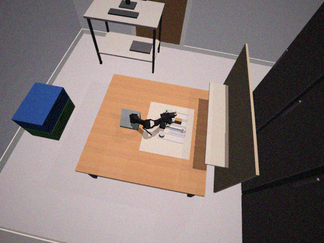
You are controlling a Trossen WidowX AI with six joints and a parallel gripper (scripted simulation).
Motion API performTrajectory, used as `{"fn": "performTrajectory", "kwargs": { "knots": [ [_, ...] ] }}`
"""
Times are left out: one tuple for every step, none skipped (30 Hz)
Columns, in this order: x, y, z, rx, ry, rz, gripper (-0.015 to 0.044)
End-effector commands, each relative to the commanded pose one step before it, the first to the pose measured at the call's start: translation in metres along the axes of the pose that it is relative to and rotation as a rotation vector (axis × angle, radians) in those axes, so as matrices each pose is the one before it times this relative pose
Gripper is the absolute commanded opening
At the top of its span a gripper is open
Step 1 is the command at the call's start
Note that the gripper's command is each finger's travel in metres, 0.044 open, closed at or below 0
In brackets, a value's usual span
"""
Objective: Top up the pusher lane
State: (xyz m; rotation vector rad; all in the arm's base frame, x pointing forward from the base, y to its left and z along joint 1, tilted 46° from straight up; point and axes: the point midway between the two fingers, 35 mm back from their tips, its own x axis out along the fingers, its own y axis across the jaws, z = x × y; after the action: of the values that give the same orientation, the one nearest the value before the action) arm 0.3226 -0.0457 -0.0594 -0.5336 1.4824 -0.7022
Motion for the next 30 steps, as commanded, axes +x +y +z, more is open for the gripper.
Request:
{"fn": "performTrajectory", "kwargs": {
  "knots": [
    [0.00024, -0.00153, 0.00077, 0.0107, -0.00693, -0.00691, 0.0],
    [-0.00005, 0.0004, -0.00058, 0.0, 0.00002, 0.00002, 0.0],
    [-0.00007, 0.0005, -0.00074, 0.0, 0.00002, 0.00002, 0.0],
    [-0.00008, 0.0006, -0.00088, 0.0, 0.00003, 0.00002, 0.0],
    [-0.00004, 0.00027, -0.0004, 0.0, 0.00001, 0.00001, 0.0],
    [0.0, 0.0, 0.0, 0.0, 0.0, 0.0, 0.0],
    [0.0, 0.0, 0.0, 0.0, 0.0, 0.0, 0.0],
    [0.0, 0.0, 0.0, 0.0, 0.0, 0.0, 0.0],
    [0.0, 0.0, 0.0, 0.0, 0.0, 0.0, 0.0],
    [0.0, 0.0, 0.0, 0.0, 0.0, 0.0, 0.0],
    [0.0, 0.0, 0.0, 0.0, 0.0, 0.0, 0.0],
    [0.0, 0.0, 0.0, 0.0, 0.0, 0.0, 0.0],
    [0.0, 0.0, 0.0, 0.0, 0.0, 0.0, 0.0],
    [0.0, 0.0, 0.0, 0.0, 0.0, 0.0, 0.0],
    [0.0, 0.0, 0.0, 0.0, 0.0, 0.0, 0.0],
    [0.0, 0.0, 0.0, 0.0, 0.0, 0.0, 0.0],
    [0.0, 0.0, 0.0, 0.0, 0.0, 0.0, 0.0],
    [0.00005, 0.00008, 0.00083, 0.0, -0.00003, 0.00002, 0.0026],
    [0.0, 0.0, 0.0, 0.0, 0.0, 0.0, 0.0053],
    [0.0, 0.0, 0.0, 0.0, 0.0, 0.0, 0.0079],
    [0.0, 0.0, 0.0, 0.0, 0.0, 0.0, 0.0105],
    [0.0, 0.0, 0.0, 0.0, 0.0, 0.0, 0.0131],
    [0.0, 0.0, 0.0, 0.0, 0.0, 0.0, 0.0157],
    [0.0, 0.0, 0.0, 0.0, 0.0, 0.0, 0.0184],
    [0.0, 0.0, 0.0, 0.0, 0.0, 0.0, 0.021],
    [0.0, 0.0, 0.0, 0.0, 0.0, 0.0, 0.0236],
    [0.0, 0.0, 0.0, 0.0, 0.0, 0.0, 0.0263],
    [0.0, 0.0, 0.0, 0.0, 0.0, 0.0, 0.0287],
    [0.0, 0.0, 0.0, 0.0, 0.0, 0.0, 0.0287],
    [0.0, 0.0, 0.0, 0.0, 0.0, 0.0, 0.0287]
  ]
}}
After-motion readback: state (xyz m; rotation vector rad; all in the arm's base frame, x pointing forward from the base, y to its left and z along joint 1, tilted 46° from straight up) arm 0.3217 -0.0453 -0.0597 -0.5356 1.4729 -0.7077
